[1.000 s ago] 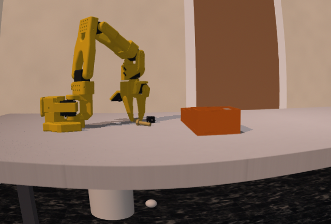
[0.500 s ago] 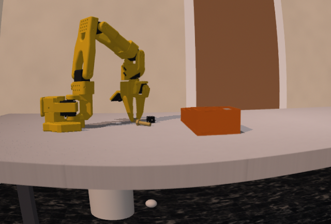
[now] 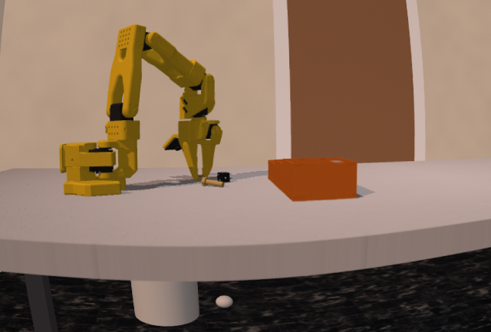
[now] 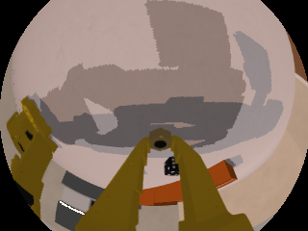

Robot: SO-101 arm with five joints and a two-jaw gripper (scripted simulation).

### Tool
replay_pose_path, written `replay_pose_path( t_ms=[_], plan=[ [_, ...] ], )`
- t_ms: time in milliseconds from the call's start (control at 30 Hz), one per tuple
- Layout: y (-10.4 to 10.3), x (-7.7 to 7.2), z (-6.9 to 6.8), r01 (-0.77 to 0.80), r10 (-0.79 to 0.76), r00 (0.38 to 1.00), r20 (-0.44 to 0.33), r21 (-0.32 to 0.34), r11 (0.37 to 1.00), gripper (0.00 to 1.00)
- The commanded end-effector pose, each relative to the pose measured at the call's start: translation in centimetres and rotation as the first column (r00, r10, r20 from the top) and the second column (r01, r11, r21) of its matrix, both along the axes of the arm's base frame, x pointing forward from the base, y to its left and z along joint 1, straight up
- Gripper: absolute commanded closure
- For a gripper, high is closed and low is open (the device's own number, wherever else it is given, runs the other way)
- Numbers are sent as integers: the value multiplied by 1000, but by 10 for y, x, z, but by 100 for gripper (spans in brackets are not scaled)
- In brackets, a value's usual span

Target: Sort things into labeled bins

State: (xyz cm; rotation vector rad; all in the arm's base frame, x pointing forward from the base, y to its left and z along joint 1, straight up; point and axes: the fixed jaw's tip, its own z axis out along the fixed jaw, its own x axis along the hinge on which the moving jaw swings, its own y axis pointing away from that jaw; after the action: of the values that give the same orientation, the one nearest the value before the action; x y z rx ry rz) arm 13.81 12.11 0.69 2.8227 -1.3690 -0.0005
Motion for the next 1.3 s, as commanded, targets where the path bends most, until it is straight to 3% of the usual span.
replay_pose_path(
  t_ms=[0, 600, 833, 1267],
  plan=[
    [3, 1, 2, -14, 14, 1000, 17, 16, 1000, 100],
    [4, 2, 5, -14, 14, 1000, 17, 16, 1000, 100],
    [5, 3, 14, -14, 14, 1000, 17, 16, 1000, 100],
    [6, 4, 46, -14, 14, 1000, 17, 16, 1000, 100]
  ],
)
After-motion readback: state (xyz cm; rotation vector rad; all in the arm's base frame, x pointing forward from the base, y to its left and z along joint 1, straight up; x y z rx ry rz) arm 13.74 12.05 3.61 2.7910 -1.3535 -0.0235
